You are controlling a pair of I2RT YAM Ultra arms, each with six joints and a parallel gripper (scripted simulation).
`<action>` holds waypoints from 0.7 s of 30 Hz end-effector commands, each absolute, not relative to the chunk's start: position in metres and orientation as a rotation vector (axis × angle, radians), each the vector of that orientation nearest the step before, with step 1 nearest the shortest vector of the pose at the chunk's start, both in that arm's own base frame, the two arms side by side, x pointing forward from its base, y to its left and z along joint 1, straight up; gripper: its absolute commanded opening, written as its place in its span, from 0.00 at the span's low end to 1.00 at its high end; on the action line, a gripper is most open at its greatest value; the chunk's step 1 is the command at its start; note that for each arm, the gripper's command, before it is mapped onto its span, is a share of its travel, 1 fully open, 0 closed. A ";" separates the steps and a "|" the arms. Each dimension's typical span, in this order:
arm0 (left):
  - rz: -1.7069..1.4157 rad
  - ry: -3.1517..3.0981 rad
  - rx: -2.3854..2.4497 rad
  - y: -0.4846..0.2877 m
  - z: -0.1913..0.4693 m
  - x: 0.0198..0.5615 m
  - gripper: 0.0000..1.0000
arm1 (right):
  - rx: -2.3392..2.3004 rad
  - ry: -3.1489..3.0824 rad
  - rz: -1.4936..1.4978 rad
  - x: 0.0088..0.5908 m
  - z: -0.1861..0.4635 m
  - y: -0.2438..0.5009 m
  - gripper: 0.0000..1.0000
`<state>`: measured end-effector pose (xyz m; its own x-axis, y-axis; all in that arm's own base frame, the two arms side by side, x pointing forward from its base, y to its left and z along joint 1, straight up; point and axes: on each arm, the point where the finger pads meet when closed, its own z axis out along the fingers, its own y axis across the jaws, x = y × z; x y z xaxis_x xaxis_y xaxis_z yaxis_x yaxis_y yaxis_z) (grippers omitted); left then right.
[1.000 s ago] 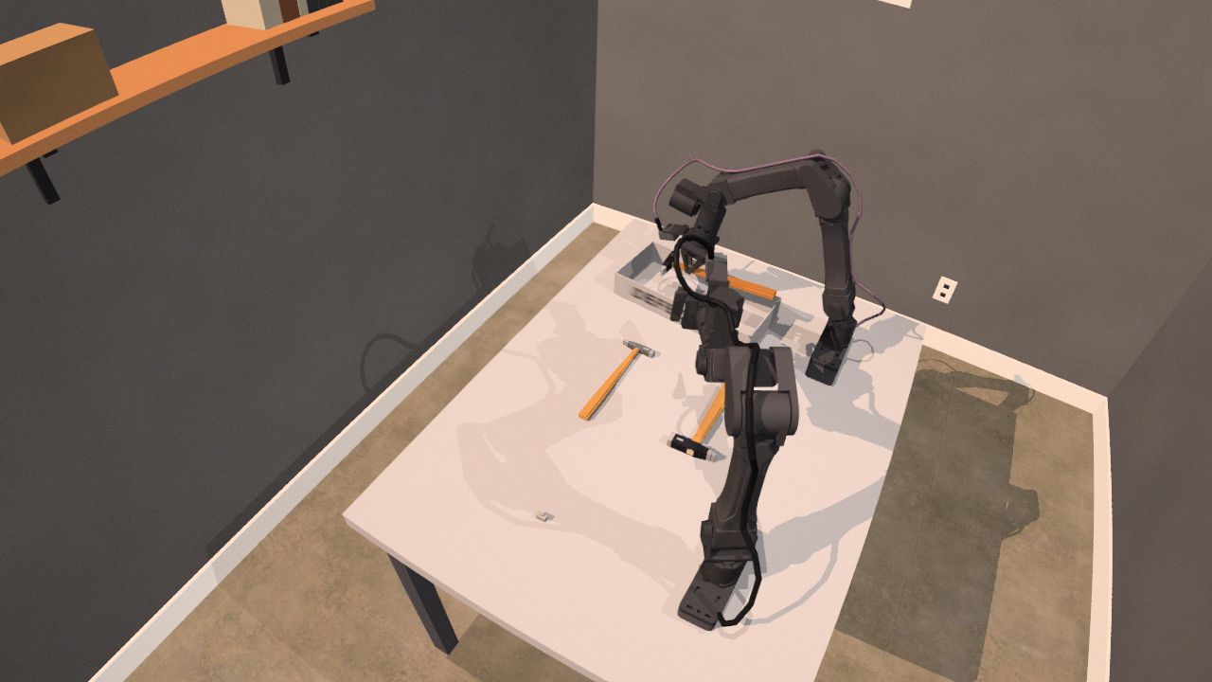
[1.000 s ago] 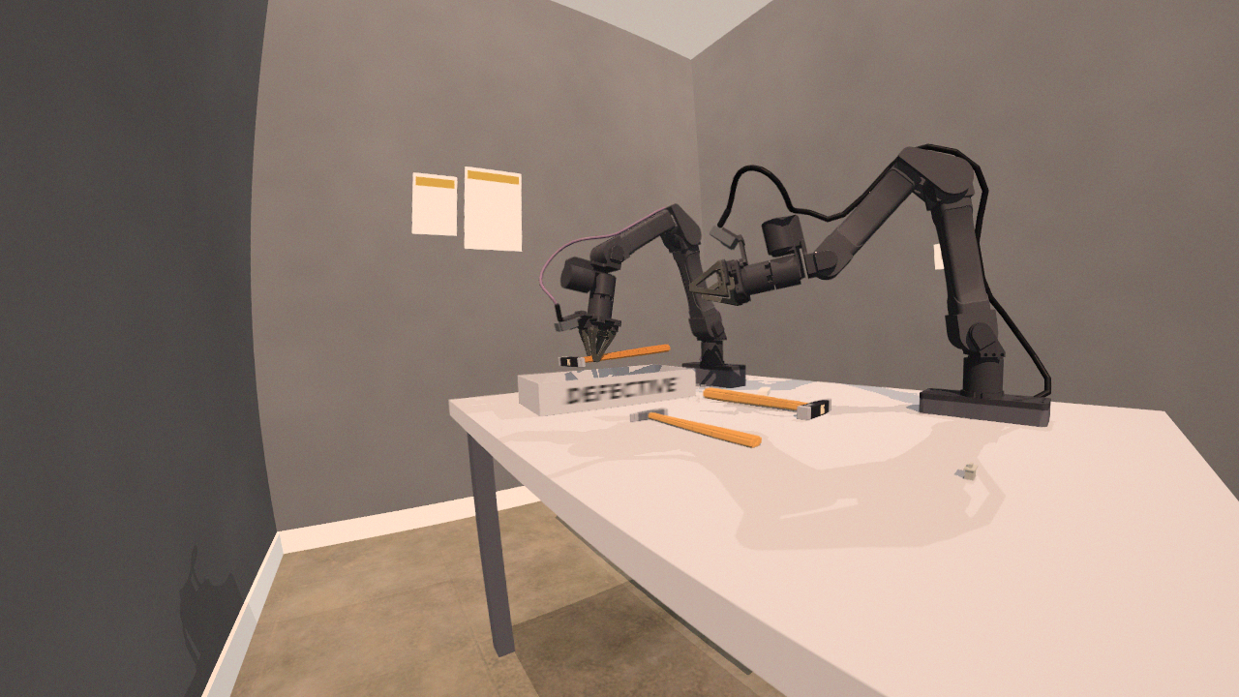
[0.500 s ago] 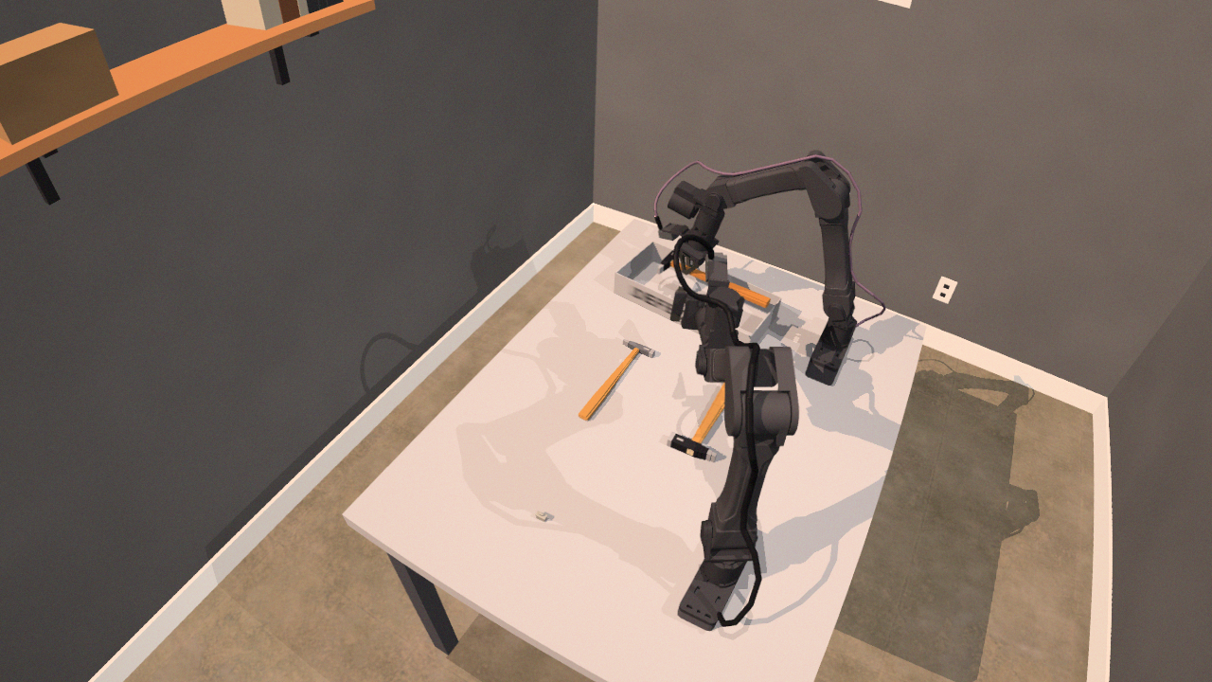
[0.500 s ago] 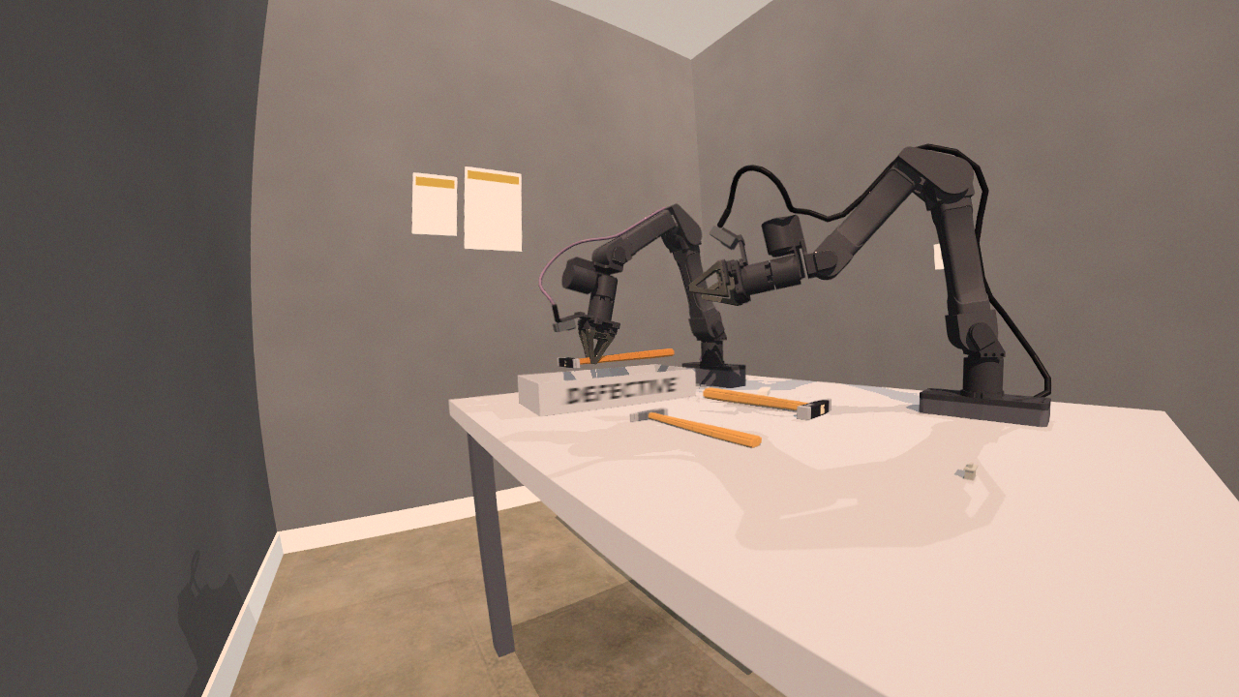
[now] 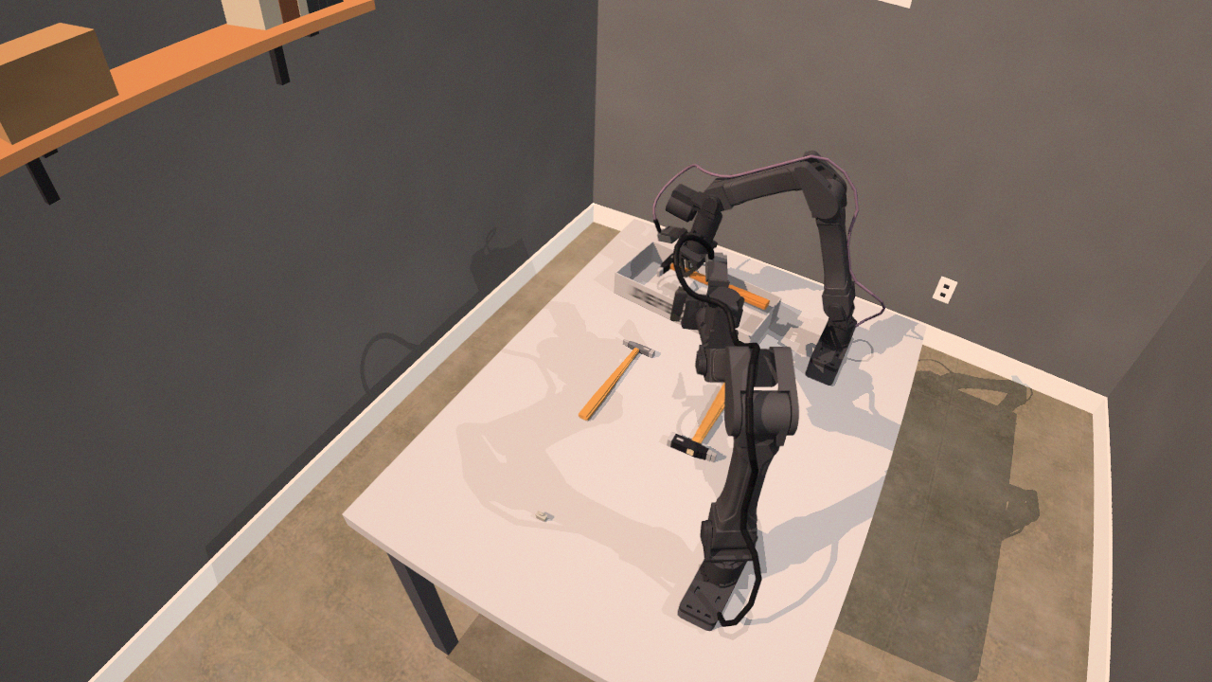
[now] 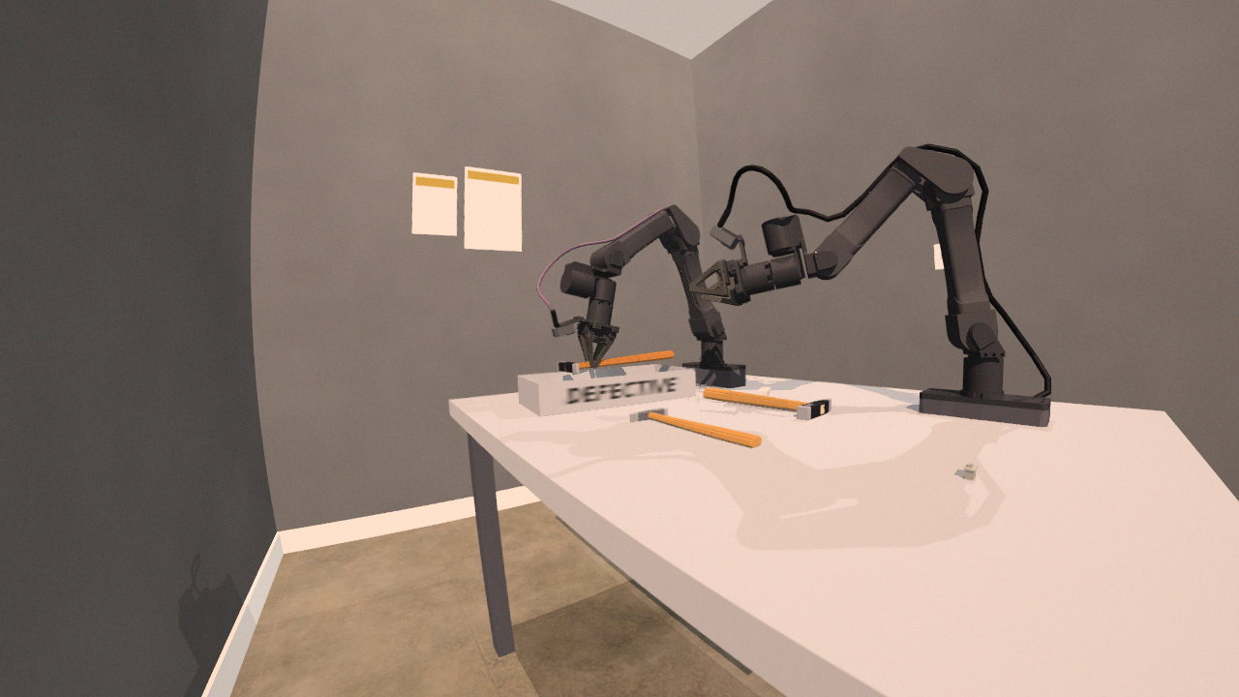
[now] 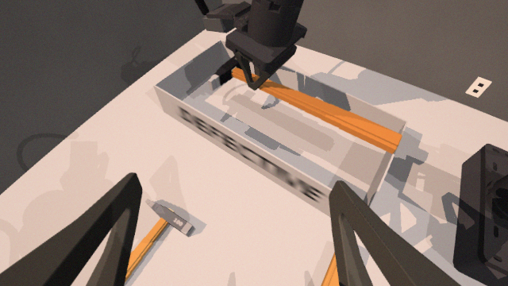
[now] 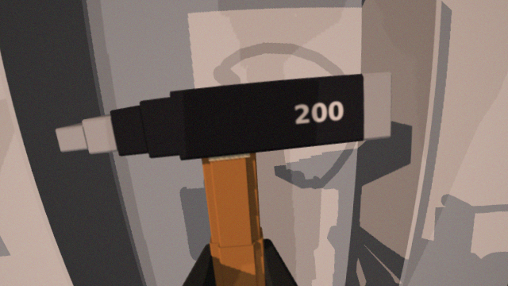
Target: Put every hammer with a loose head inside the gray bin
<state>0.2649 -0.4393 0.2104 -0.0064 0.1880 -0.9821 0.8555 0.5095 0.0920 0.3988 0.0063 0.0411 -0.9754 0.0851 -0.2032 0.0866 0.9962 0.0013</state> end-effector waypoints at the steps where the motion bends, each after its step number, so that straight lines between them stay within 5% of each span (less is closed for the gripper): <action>1: -0.688 1.476 0.919 -0.443 0.231 0.267 1.00 | 0.129 2.864 -0.021 0.417 0.061 0.009 0.12; 21: -0.688 1.476 0.919 -0.443 0.231 0.267 1.00 | 0.126 2.832 -0.022 0.420 0.021 0.009 0.12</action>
